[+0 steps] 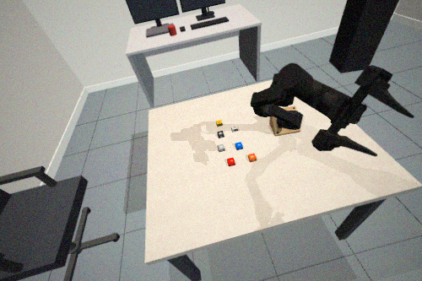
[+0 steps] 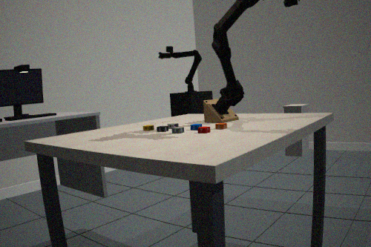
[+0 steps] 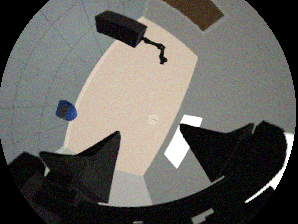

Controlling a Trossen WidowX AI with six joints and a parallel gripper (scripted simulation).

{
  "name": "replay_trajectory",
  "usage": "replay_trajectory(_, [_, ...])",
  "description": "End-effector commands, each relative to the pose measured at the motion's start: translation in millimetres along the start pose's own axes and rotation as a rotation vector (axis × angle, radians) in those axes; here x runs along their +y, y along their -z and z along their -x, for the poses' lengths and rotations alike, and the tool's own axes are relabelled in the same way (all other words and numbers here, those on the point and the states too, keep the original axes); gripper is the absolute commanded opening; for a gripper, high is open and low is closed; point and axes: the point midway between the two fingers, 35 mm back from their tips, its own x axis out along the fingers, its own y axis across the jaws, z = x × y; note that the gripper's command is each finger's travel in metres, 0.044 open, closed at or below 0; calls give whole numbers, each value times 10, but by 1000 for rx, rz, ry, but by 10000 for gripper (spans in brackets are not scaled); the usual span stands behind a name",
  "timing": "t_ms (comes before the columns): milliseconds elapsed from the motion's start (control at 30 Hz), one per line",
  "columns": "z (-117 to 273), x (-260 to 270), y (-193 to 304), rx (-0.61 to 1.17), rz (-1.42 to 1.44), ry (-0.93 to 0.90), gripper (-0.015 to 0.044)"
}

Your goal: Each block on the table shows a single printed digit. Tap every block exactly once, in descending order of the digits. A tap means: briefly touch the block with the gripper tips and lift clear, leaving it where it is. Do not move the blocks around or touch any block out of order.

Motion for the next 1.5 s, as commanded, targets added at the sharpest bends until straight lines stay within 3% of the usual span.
replay_trajectory(0, [-5, -4, -9, -1, 2, -2, 400])
replay_trajectory(233, [-325, -76, -542, -46, 102, -147, 400])
replay_trajectory(400, [-668, 178, -1034, -97, 160, -316, 400])
replay_trajectory(600, [-987, 867, -1493, -155, 165, -558, 400])
replay_trajectory(800, [-1042, 1853, -1687, -162, 104, -845, 400])
replay_trajectory(1100, [-556, 3262, -1541, -62, -74, -1252, 400])
replay_trajectory(1467, [717, 4473, -1059, 227, -392, -1667, 400])
